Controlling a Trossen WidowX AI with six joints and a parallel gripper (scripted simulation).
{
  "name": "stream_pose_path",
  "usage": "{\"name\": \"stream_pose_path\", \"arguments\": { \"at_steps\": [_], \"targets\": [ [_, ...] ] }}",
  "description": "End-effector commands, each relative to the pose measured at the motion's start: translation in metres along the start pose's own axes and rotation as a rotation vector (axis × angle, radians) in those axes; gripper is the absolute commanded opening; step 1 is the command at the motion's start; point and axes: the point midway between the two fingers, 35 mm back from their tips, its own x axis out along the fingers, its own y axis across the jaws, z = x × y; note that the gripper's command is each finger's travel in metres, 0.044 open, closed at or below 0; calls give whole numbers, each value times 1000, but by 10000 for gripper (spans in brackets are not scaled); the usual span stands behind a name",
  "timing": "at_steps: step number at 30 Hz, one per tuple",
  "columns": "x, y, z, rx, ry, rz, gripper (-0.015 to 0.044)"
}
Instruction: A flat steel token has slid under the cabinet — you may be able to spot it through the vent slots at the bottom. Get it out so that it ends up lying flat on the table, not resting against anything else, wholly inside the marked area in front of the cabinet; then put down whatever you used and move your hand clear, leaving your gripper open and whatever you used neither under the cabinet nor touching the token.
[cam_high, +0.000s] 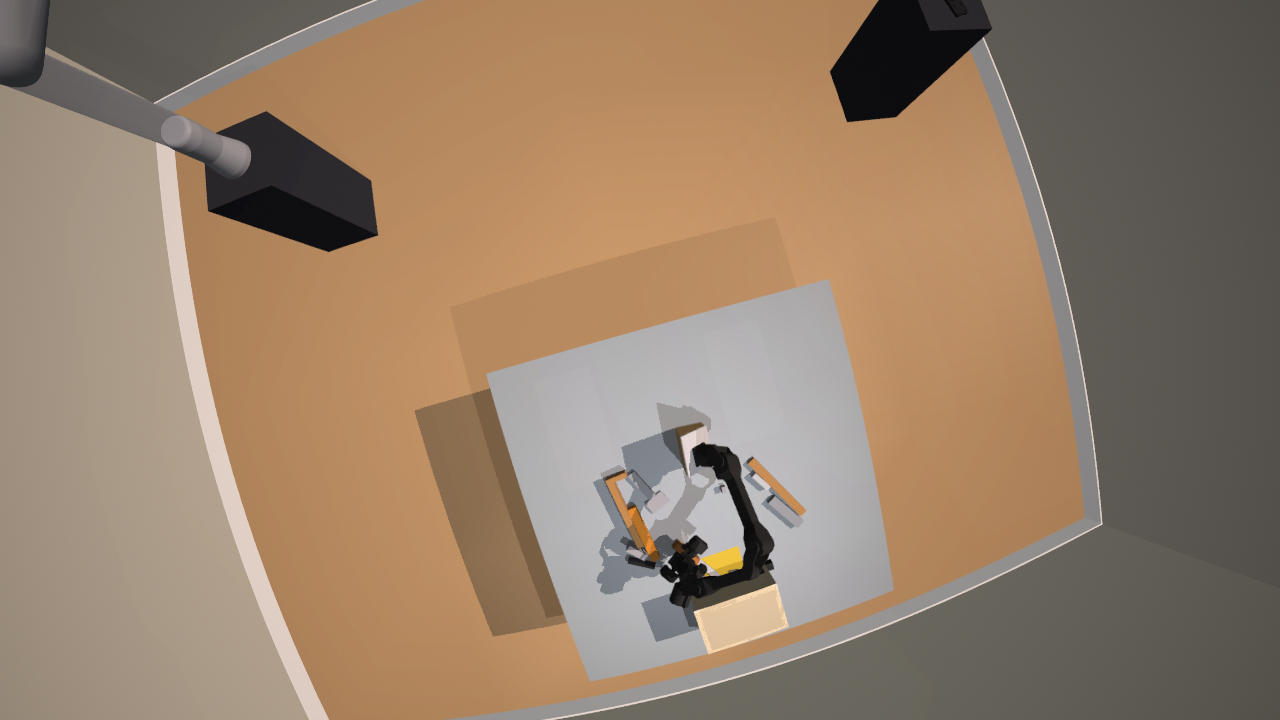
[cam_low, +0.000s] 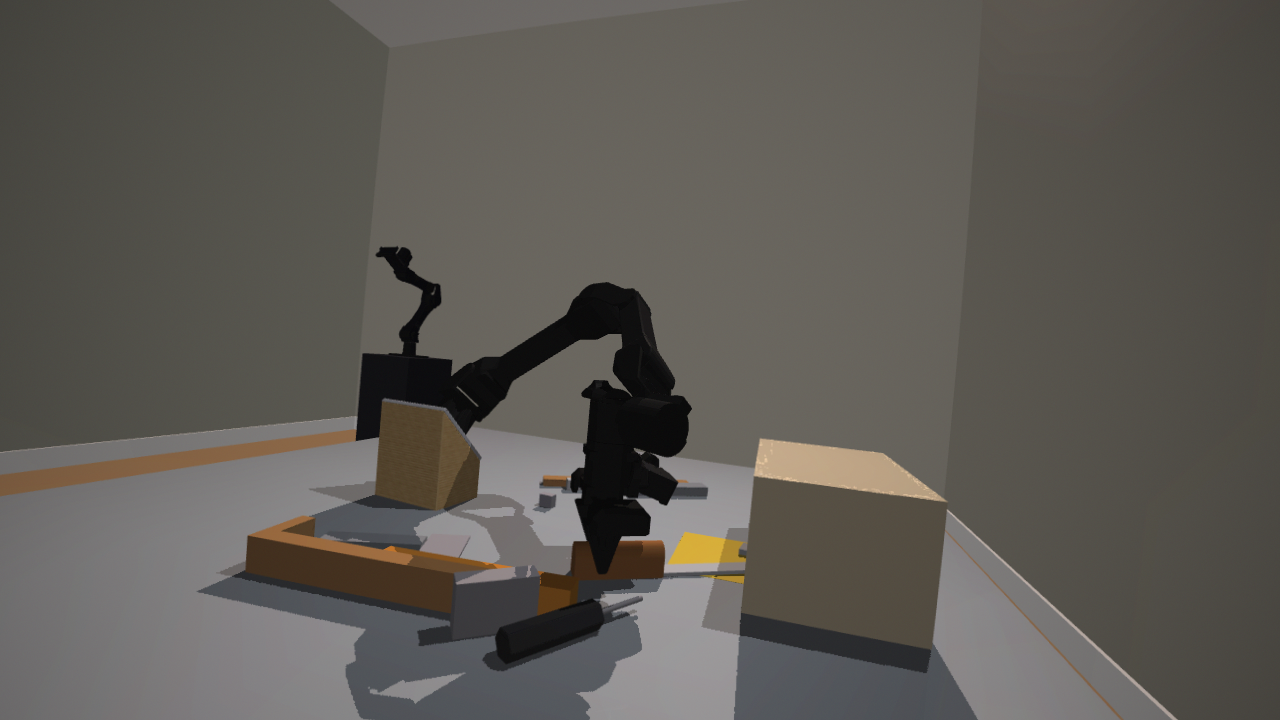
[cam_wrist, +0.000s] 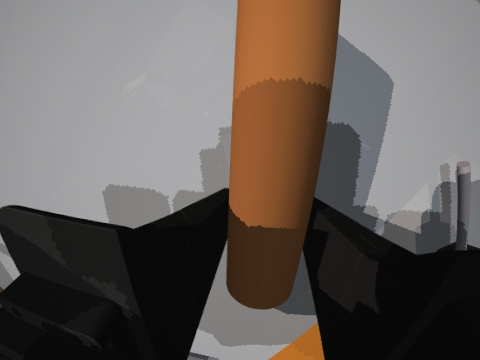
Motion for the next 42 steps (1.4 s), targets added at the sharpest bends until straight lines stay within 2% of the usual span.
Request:
{"name": "stream_pose_path", "arguments": {
  "at_steps": [1,32,42],
  "targets": [
    [0,0,10,-3,0,-2,0],
    [1,22,14,-2,0,0,0],
    [2,21,0,-2,0,-1,0]
  ]
}}
